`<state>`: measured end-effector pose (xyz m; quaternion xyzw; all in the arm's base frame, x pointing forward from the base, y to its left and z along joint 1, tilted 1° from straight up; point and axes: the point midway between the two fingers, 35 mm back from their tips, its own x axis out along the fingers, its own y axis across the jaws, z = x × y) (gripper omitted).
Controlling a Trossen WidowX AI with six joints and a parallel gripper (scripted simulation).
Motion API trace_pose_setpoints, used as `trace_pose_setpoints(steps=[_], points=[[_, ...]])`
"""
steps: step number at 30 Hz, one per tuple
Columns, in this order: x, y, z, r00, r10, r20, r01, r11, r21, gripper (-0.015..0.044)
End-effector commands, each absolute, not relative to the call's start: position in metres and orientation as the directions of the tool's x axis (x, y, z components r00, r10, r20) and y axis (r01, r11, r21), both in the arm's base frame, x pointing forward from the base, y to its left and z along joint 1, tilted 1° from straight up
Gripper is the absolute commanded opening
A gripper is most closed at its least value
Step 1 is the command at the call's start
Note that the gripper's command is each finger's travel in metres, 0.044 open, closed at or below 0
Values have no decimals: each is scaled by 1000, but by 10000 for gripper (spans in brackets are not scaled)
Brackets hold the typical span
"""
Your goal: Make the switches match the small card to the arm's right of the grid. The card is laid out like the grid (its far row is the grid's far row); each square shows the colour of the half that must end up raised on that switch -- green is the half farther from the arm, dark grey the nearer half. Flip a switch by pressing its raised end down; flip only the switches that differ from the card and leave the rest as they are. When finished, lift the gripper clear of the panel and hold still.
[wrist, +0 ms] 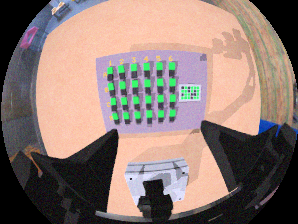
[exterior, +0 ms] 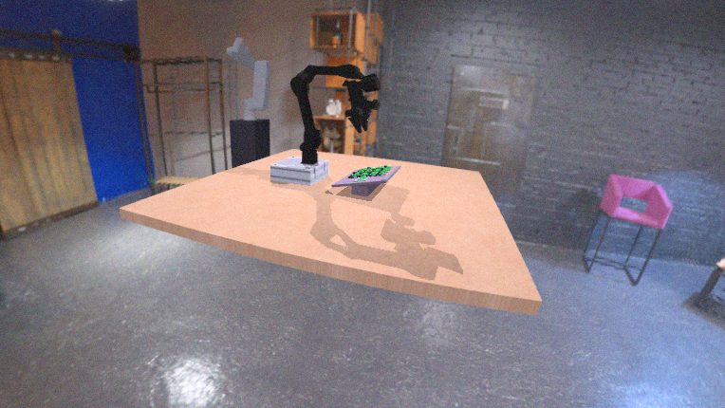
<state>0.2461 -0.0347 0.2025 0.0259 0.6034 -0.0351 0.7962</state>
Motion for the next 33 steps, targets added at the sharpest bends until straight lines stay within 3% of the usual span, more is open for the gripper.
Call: trace_pose_setpoints(steps=[1,9,15,20,33], points=[[247,-35,200,269,-25,-963,88,996,-2,374],[263,-27,104,244,-49,-969,109,994,-22,164],[263,-27,95,242,-51,-969,111,994,-25,6],[272,-28,61,217,-48,-975,111,994,-25,0],[274,-29,52,217,-48,-975,111,994,-25,0]])
